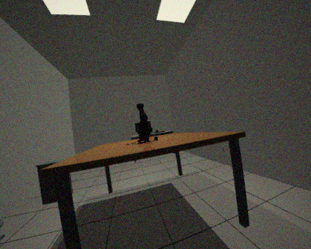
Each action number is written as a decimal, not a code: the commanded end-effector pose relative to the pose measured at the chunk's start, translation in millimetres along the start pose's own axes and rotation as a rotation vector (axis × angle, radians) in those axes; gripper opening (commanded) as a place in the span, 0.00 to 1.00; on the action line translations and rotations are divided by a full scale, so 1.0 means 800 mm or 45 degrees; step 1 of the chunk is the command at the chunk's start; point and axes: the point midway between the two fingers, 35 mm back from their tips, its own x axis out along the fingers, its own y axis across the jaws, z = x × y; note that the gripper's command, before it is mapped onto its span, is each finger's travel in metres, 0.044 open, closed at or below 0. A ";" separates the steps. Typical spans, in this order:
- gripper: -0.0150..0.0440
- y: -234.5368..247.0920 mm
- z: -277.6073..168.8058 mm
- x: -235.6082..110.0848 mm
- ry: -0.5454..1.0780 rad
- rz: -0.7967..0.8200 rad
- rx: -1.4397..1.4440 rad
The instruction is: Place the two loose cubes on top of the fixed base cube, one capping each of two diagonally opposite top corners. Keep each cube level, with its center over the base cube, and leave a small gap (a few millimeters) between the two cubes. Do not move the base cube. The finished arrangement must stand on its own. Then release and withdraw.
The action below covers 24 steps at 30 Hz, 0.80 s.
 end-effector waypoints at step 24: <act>0.43 -0.005 0.006 -0.051 -0.007 0.003 -0.002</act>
